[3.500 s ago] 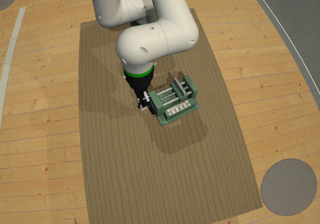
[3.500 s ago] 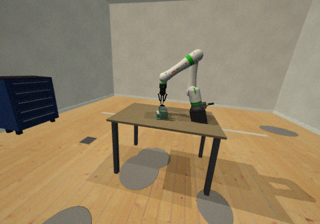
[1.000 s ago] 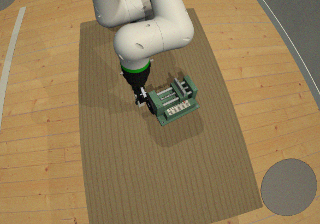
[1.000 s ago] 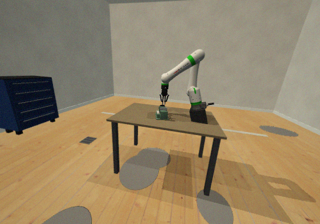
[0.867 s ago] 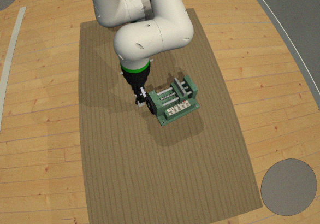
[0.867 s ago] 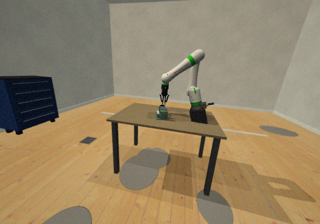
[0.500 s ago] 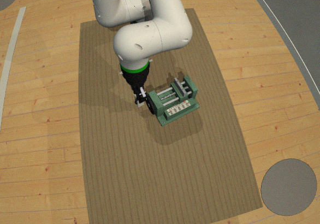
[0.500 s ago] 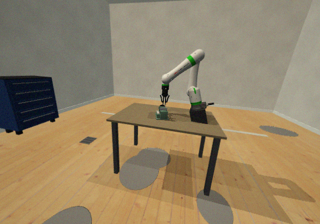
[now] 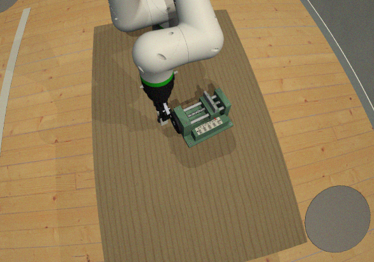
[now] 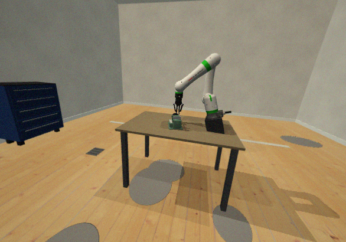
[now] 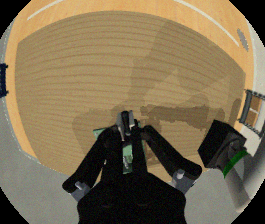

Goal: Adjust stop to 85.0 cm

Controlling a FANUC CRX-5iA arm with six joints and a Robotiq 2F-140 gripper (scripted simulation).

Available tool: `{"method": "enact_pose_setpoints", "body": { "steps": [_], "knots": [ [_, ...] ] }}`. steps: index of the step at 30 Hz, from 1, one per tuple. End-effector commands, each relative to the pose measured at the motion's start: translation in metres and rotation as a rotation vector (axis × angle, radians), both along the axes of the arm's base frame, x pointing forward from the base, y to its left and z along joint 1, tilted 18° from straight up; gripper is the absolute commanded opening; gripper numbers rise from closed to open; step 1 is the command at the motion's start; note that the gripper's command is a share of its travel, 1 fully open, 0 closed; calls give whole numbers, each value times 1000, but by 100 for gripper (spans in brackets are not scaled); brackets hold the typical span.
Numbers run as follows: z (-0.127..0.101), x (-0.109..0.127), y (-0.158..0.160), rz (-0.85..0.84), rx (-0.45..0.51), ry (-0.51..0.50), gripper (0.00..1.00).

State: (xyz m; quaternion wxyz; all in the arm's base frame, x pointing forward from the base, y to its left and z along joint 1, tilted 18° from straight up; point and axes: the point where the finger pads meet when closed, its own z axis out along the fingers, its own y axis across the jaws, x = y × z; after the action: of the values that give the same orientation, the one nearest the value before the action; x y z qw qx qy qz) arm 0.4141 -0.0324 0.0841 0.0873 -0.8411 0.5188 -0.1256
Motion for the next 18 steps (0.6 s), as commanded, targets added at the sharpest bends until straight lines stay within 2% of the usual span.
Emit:
{"method": "enact_pose_setpoints", "body": {
  "steps": [1, 18],
  "knots": [
    [-2, 1, 0, 0, 0, 0, 4],
    [-14, 6, 1, 0, 0, 0, 4]
  ]
}}
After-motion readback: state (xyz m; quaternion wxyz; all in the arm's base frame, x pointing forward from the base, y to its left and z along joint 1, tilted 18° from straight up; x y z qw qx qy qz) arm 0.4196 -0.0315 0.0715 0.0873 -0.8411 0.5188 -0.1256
